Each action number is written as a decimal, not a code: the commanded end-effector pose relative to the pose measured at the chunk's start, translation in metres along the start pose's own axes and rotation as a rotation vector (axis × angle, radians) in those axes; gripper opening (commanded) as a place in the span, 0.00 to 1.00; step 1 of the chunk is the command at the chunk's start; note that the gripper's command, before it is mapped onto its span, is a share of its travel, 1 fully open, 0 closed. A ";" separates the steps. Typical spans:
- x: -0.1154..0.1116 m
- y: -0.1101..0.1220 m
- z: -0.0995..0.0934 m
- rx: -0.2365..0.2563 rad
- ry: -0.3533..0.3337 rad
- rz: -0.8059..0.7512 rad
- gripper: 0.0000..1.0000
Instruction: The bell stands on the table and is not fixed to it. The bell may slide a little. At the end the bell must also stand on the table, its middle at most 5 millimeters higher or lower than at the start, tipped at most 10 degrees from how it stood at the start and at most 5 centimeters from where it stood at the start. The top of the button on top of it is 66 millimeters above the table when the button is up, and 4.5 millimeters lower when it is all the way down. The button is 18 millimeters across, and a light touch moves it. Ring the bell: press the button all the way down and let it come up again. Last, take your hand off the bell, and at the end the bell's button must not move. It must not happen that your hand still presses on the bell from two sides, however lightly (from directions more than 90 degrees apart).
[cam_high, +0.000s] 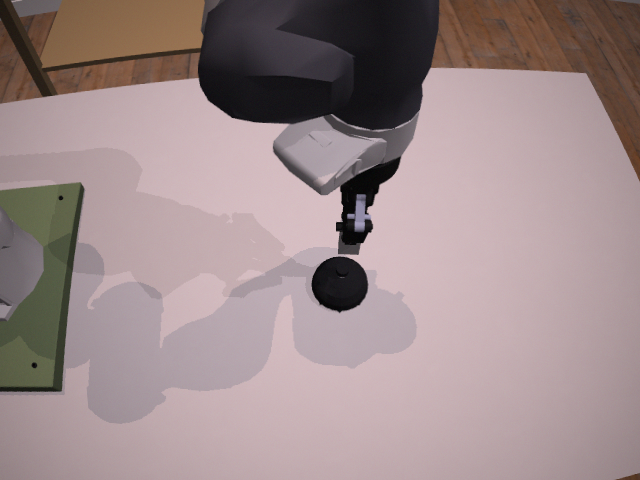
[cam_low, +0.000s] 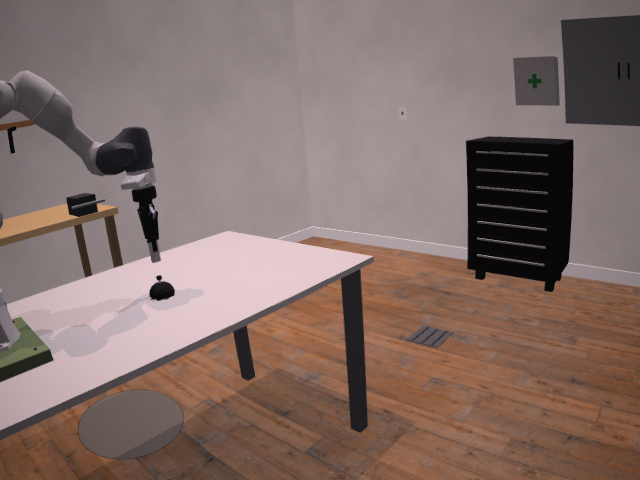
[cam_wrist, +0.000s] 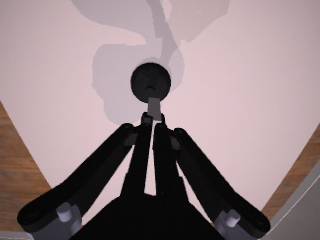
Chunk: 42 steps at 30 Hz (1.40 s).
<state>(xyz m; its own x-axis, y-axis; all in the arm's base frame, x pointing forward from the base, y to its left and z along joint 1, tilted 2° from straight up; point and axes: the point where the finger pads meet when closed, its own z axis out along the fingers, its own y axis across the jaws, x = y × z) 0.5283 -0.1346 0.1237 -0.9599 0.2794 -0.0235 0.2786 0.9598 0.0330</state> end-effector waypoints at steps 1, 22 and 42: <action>0.004 0.001 -0.006 -0.005 0.013 -0.022 0.00; 0.004 0.000 -0.017 -0.005 0.013 -0.022 0.00; 0.004 0.000 -0.017 -0.005 0.013 -0.022 0.00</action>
<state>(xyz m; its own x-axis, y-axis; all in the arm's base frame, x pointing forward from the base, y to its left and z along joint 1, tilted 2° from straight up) 0.5242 -0.1339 0.1399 -0.9651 0.2616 -0.0115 0.2610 0.9646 0.0367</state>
